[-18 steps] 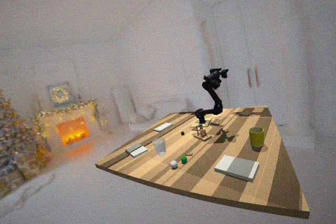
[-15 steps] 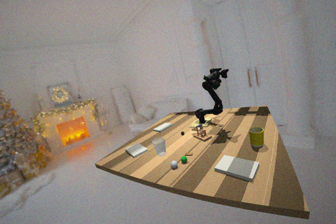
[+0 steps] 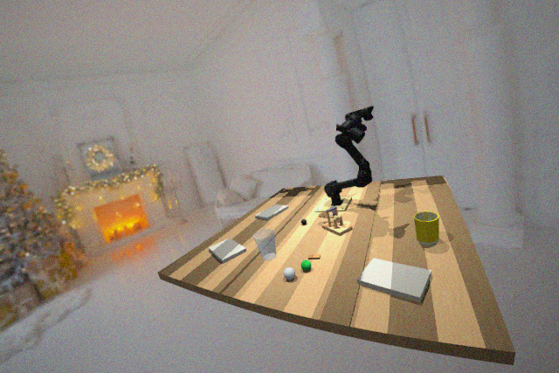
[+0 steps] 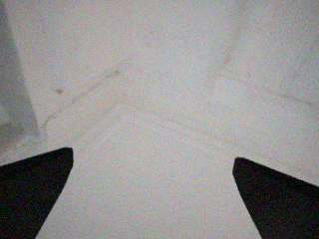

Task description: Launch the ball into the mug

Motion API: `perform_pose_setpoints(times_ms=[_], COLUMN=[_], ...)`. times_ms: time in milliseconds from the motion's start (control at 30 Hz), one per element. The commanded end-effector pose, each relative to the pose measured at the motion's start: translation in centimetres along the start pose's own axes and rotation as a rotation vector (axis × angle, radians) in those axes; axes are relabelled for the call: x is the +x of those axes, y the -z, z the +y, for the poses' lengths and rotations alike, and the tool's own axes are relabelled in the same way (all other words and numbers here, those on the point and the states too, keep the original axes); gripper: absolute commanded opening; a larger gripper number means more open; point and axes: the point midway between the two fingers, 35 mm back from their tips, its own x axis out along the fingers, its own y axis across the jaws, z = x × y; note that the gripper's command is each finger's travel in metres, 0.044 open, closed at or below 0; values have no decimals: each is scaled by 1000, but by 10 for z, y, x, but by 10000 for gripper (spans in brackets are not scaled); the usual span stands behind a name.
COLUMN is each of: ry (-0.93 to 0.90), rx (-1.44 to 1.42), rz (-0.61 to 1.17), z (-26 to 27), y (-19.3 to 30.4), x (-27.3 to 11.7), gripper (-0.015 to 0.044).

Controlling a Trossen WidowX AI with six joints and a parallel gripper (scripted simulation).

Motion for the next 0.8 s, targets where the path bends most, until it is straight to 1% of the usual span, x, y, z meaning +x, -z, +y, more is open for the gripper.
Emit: perform_pose_setpoints(times_ms=[0, 200, 400, 767], ry=[24, 63, 149, 271], rx=[-82, -154, -275, -496], rz=[49, 151, 255, 487], z=[-17, -45, -85, -152], y=[13, 38, 63, 105], x=[3, 9, 11, -3], gripper=[440, 440, 440, 440])
